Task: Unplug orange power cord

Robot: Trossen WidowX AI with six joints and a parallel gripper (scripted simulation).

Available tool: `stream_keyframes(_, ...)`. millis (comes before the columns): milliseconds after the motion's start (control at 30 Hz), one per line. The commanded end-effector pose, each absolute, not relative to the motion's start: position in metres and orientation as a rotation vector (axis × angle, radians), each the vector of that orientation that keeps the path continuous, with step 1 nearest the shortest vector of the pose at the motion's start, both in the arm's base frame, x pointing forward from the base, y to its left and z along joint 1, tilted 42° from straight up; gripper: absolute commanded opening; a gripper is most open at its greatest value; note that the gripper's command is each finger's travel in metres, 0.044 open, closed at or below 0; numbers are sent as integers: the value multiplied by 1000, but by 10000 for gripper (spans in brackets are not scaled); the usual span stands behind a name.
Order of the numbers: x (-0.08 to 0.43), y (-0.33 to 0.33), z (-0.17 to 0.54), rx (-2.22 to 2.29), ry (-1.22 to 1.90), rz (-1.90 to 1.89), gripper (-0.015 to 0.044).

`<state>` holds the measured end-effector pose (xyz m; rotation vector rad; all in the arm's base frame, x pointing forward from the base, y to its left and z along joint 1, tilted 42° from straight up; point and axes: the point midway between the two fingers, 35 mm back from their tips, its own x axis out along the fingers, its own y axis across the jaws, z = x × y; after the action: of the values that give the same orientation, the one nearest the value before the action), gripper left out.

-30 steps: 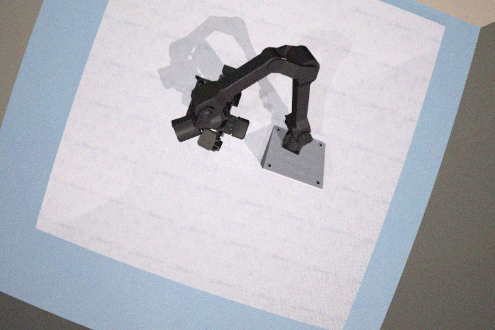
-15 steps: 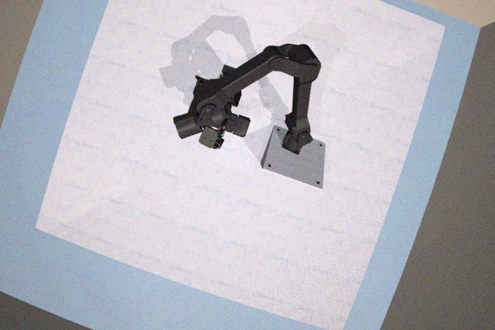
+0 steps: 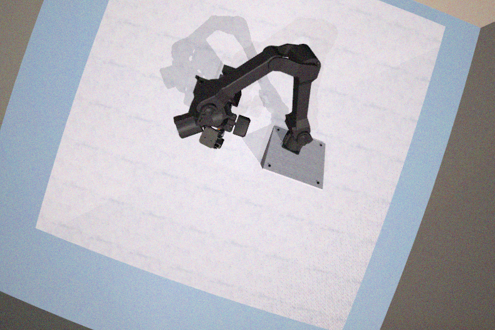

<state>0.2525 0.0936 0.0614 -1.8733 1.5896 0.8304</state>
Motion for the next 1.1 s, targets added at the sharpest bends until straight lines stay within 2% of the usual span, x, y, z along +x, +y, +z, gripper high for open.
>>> stream_keyframes(0, 252, 94, 61, -1874, 1590, 832, 0)
stream_keyframes(1067, 247, 133, 33, -1873, 1585, 836, 0)
